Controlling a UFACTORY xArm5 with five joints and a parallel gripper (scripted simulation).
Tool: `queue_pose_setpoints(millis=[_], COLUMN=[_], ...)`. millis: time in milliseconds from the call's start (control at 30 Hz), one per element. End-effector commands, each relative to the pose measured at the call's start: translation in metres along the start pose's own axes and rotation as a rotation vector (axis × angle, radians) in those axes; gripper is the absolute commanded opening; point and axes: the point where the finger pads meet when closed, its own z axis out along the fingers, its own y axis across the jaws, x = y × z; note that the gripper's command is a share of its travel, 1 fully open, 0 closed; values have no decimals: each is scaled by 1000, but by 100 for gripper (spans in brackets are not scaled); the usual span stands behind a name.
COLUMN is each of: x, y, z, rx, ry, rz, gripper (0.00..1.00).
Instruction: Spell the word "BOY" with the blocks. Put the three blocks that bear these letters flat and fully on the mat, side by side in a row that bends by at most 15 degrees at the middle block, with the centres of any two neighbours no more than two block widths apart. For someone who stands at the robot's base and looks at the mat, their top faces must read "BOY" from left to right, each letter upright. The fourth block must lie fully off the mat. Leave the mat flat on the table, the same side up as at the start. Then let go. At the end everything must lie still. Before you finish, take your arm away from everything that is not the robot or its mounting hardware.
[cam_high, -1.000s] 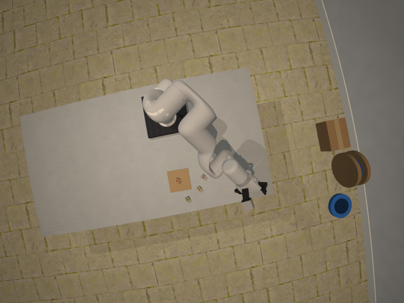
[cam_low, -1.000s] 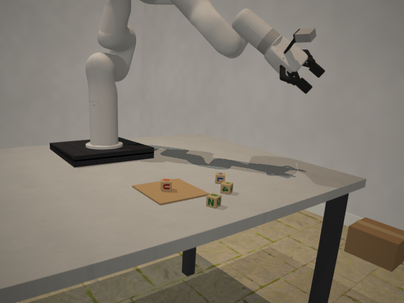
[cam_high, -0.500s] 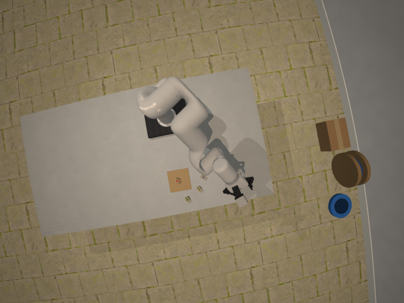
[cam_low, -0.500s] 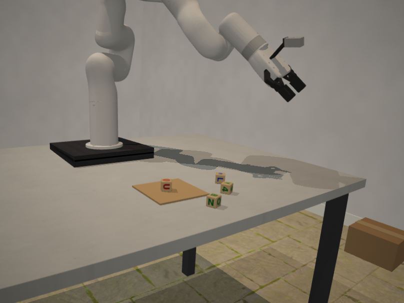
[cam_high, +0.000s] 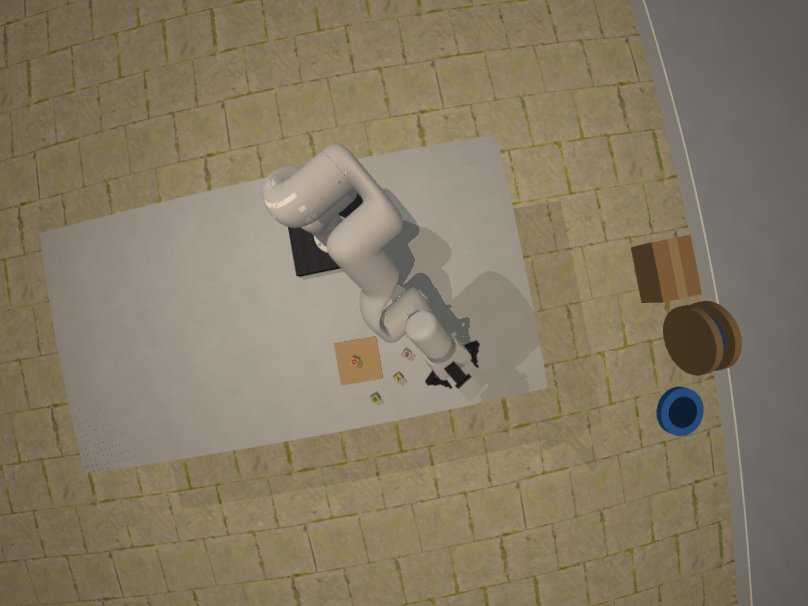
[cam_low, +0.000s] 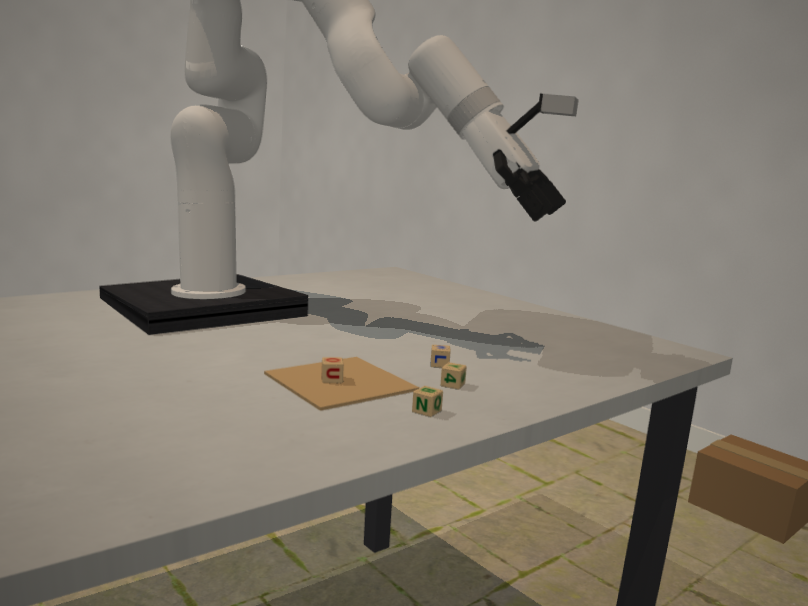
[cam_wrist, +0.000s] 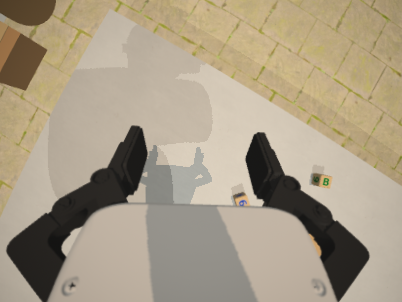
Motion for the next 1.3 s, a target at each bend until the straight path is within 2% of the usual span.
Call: queue_pose_setpoints(millis=[0,100,167,233,533,1267], x=[-27,-41,-41,-58,-93,-96], y=[16,22,22,31,45,46], z=[-8,-11,-11,-14,-22,-22], rx=[-16,-21,-21,-25,-25,-25], ry=[-36,-58,-58,-85,-140,-144], rz=[-132,-192,-192,-267,-411,-421], gripper=[100,100,100,100,100,100])
